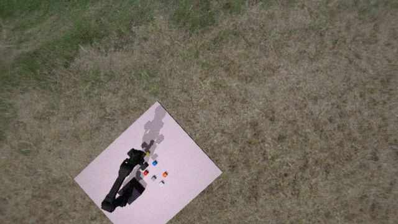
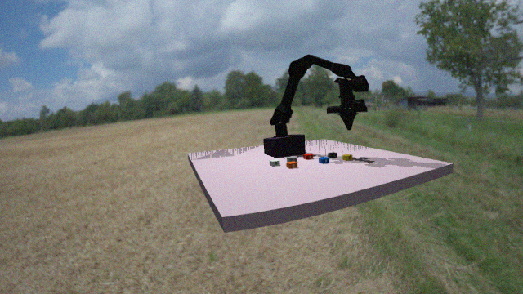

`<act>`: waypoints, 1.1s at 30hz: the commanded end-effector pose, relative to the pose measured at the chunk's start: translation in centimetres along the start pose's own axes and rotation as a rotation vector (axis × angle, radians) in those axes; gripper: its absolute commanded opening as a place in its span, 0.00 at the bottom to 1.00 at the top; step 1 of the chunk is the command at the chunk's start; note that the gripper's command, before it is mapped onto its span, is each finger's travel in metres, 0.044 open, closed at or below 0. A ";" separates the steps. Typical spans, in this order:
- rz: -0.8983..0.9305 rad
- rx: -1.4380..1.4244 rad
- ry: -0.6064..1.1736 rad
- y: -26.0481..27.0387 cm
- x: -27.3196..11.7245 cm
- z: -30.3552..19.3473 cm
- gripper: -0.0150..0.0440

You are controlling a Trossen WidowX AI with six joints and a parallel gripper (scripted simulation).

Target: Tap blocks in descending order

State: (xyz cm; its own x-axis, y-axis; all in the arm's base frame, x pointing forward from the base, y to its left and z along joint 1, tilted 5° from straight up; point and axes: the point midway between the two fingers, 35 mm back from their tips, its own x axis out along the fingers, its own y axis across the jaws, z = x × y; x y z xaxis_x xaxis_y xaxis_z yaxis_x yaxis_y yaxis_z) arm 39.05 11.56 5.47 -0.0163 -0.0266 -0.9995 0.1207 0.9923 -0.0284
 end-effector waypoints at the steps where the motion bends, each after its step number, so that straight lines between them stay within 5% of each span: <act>1: -0.004 0.006 0.018 -0.1 -0.4 -0.3 0.29; 22: -0.006 0.006 0.028 -2.5 -0.4 -10.6 0.29; 28: -0.007 0.006 0.029 -2.6 7.4 -10.8 0.29; 33: -0.007 0.006 0.029 -2.6 7.7 -10.9 0.29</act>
State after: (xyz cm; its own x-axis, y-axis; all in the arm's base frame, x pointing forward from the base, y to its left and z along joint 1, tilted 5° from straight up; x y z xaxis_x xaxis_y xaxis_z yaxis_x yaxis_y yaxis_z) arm 27.69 10.00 -1.38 -0.0604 -0.0392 -0.9974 0.1195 0.9918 -0.0462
